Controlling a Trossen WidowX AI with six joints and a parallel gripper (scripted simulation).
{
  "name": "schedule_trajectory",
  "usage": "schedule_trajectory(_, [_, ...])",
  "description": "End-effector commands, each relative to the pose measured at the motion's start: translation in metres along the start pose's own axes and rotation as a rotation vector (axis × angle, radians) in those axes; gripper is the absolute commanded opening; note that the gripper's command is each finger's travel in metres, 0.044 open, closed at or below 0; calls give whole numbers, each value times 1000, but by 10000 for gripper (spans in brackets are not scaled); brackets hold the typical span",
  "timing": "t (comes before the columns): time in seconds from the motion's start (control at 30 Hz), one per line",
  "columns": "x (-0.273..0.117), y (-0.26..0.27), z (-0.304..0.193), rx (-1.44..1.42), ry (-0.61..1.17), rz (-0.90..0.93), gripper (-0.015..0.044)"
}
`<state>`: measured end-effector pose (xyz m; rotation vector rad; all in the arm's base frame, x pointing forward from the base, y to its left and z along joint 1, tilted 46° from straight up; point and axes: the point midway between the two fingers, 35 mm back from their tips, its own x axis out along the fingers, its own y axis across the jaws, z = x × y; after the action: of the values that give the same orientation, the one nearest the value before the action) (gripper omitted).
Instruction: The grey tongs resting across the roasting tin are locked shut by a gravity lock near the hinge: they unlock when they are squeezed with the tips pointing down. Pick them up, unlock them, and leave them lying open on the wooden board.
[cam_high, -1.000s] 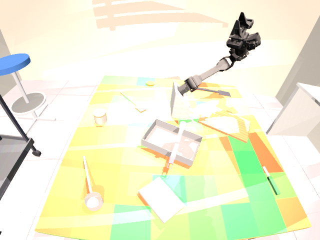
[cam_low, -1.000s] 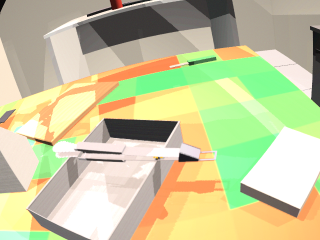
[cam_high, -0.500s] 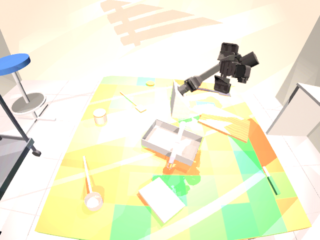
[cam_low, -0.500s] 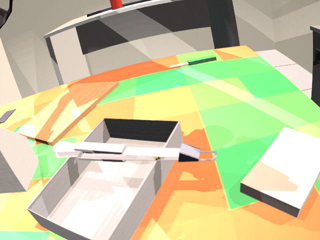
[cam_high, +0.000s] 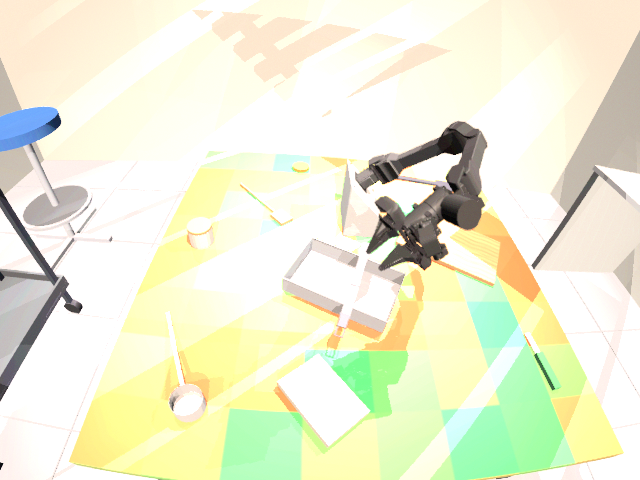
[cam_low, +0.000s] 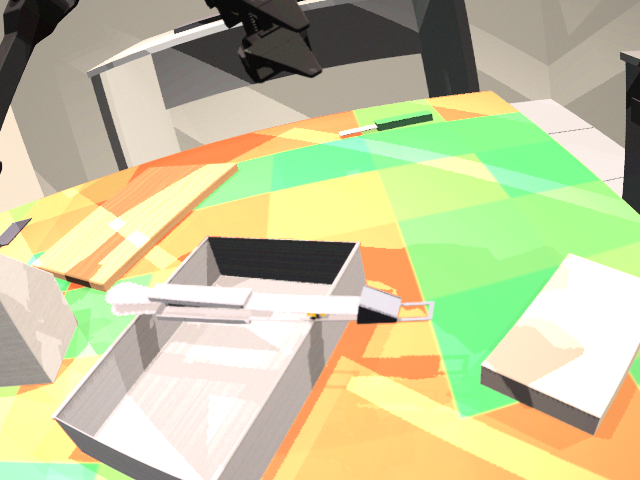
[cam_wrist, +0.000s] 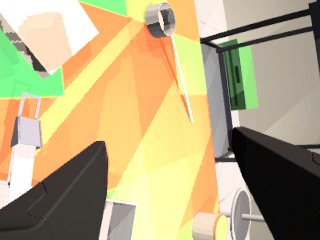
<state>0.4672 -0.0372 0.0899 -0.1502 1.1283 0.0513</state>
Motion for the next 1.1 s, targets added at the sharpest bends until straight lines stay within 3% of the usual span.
schedule_trajectory(0.0, [31, 43, -26, 81, 174, 136, 260])
schedule_trajectory(0.23, [70, 121, -88, 280, 598, 318, 260])
schedule_trajectory(1.07, [81, 133, -94, 287, 610, 321, 260])
